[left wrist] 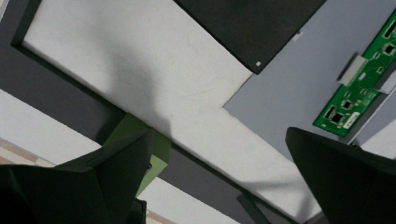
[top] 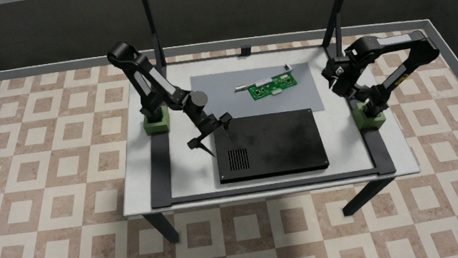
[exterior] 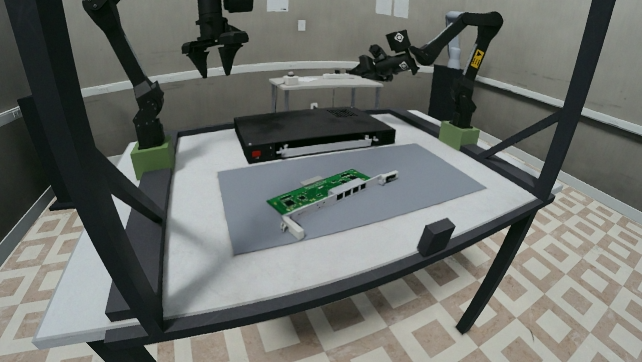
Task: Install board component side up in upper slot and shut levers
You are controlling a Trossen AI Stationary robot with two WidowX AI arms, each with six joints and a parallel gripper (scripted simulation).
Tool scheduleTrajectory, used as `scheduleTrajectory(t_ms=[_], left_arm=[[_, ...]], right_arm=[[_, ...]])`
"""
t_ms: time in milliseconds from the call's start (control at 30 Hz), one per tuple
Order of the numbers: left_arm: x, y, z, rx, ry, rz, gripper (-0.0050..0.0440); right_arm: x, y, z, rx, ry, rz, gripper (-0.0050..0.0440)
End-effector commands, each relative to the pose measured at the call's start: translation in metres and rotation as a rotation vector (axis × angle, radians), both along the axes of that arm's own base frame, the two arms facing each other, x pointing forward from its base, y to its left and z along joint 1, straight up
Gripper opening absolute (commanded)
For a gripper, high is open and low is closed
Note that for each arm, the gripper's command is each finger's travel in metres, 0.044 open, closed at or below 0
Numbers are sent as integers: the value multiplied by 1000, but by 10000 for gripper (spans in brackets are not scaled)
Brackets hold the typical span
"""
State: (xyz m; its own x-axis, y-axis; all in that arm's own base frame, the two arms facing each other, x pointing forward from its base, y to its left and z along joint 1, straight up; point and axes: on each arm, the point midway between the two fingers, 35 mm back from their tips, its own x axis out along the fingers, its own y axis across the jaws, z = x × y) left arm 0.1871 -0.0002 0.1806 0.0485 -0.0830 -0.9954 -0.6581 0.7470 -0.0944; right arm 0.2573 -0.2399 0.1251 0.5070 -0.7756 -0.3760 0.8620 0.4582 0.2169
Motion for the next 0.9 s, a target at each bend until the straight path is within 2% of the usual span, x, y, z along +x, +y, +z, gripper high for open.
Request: scheduleTrajectory(t_ms=[0,567,700,800,867], left_arm=[[2,0,6,1,-26,-1,400],[2,0,6,1,-26,-1,400],[3,-7,1,-25,-19,-5,304],[9,-26,-3,-89,-28,-20,232],[13,-43,-5,-140,-35,-36,223]], right_arm=[[2,-2,10,-17,-22,0,400],[2,-2,10,-17,-22,0,400],[11,6,19,-30,-29,45,400],[29,29,24,-35,-8,157,400],[44,52,29,-42,10,262,400]])
